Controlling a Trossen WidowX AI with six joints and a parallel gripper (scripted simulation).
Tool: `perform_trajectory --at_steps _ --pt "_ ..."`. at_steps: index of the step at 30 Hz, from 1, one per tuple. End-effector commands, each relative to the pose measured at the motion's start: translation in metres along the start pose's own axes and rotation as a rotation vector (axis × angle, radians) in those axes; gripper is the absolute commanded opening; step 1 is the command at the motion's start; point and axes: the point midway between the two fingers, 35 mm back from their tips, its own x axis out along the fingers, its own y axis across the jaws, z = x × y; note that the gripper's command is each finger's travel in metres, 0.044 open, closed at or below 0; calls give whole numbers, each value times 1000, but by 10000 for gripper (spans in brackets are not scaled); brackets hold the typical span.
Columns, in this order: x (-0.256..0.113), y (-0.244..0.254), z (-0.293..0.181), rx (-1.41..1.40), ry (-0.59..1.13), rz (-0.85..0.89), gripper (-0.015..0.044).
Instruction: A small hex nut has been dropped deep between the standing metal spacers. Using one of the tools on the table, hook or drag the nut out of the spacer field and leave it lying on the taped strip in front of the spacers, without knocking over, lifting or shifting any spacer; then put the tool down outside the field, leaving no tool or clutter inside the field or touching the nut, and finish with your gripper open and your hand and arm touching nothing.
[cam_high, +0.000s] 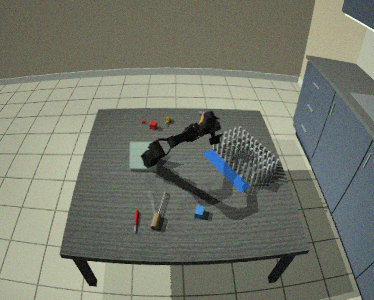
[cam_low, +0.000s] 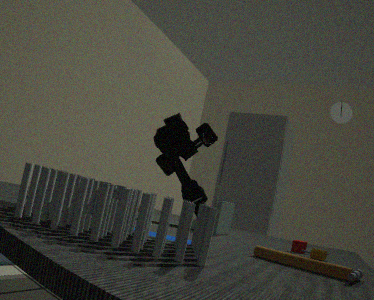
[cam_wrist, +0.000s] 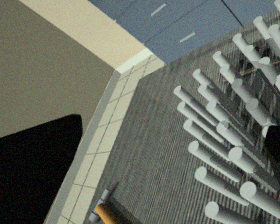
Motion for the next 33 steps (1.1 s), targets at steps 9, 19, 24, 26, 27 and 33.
perform_trajectory --at_steps 9,19,24,26,27,33 --pt "-45 -143 30 -250 -150 -437 440" --pt "-45 -143 30 -250 -150 -437 440" --pt "-45 -143 30 -250 -150 -437 440" --pt "-45 -143 30 -250 -150 -437 440" --pt "-45 -143 30 -250 -150 -437 440" --pt "-45 -143 30 -250 -150 -437 440"
